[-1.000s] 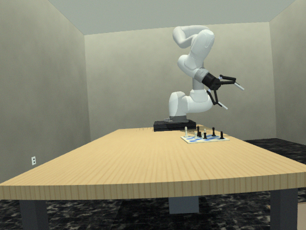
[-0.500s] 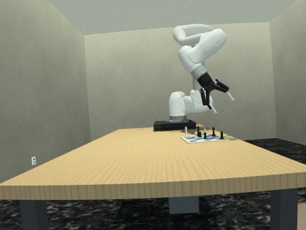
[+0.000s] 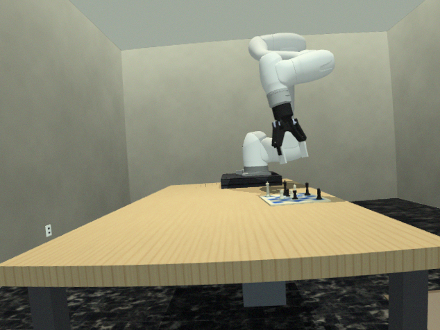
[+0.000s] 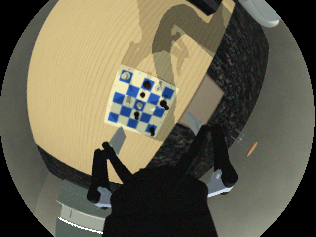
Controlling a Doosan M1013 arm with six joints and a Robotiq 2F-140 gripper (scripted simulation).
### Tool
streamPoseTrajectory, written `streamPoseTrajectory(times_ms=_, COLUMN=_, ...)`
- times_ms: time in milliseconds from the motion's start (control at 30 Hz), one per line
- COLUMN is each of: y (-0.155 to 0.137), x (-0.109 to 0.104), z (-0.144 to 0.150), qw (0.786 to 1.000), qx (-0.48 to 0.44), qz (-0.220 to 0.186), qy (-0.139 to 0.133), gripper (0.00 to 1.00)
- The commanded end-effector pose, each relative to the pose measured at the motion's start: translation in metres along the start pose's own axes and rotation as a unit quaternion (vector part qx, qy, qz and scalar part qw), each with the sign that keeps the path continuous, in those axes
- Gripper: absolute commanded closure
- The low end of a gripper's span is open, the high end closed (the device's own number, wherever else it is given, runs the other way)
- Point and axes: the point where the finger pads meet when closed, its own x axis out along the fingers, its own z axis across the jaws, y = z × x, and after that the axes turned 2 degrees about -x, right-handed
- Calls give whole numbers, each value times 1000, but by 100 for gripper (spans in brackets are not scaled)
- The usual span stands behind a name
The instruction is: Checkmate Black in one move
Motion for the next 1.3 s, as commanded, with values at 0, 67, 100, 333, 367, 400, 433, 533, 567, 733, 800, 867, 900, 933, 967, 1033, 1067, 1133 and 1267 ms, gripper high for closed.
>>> streamPoseTrajectory(times_ms=0, y=19, x=-7, z=-39, qw=996, qx=-57, qz=52, qy=39, gripper=0)
streamPoseTrajectory(times_ms=67, y=23, x=-10, z=-50, qw=994, qx=-70, qz=64, qy=48, gripper=0)
streamPoseTrajectory(times_ms=100, y=24, x=-11, z=-53, qw=994, qx=-74, qz=68, qy=51, gripper=0)
streamPoseTrajectory(times_ms=333, y=26, x=-13, z=-58, qw=993, qx=-80, qz=73, qy=55, gripper=0)
streamPoseTrajectory(times_ms=367, y=26, x=-13, z=-58, qw=993, qx=-80, qz=73, qy=55, gripper=0)
streamPoseTrajectory(times_ms=400, y=26, x=-13, z=-58, qw=993, qx=-80, qz=73, qy=55, gripper=0)
streamPoseTrajectory(times_ms=433, y=26, x=-13, z=-58, qw=993, qx=-80, qz=73, qy=55, gripper=0)
streamPoseTrajectory(times_ms=533, y=26, x=-13, z=-58, qw=993, qx=-80, qz=73, qy=55, gripper=0)
streamPoseTrajectory(times_ms=567, y=26, x=-13, z=-58, qw=993, qx=-80, qz=73, qy=55, gripper=0)
streamPoseTrajectory(times_ms=733, y=26, x=-13, z=-58, qw=993, qx=-72, qz=73, qy=55, gripper=0)
streamPoseTrajectory(times_ms=800, y=26, x=-13, z=-58, qw=993, qx=-72, qz=73, qy=55, gripper=0)
streamPoseTrajectory(times_ms=867, y=27, x=-12, z=-58, qw=995, qx=-47, qz=72, qy=57, gripper=0)
streamPoseTrajectory(times_ms=900, y=27, x=-11, z=-59, qw=995, qx=-26, qz=70, qy=59, gripper=0)
streamPoseTrajectory(times_ms=933, y=27, x=-10, z=-59, qw=996, qx=0, qz=69, qy=61, gripper=0)
streamPoseTrajectory(times_ms=967, y=27, x=-9, z=-59, qw=995, qx=33, qz=67, qy=63, gripper=0)
streamPoseTrajectory(times_ms=1033, y=27, x=-5, z=-59, qw=990, qx=110, qz=62, qy=68, gripper=0)
streamPoseTrajectory(times_ms=1067, y=28, x=-4, z=-60, qw=987, qx=129, qz=60, qy=69, gripper=0)
streamPoseTrajectory(times_ms=1133, y=28, x=0, z=-60, qw=981, qx=174, qz=56, qy=70, gripper=0)
streamPoseTrajectory(times_ms=1267, y=29, x=9, z=-61, qw=959, qx=269, qz=45, qy=71, gripper=0)
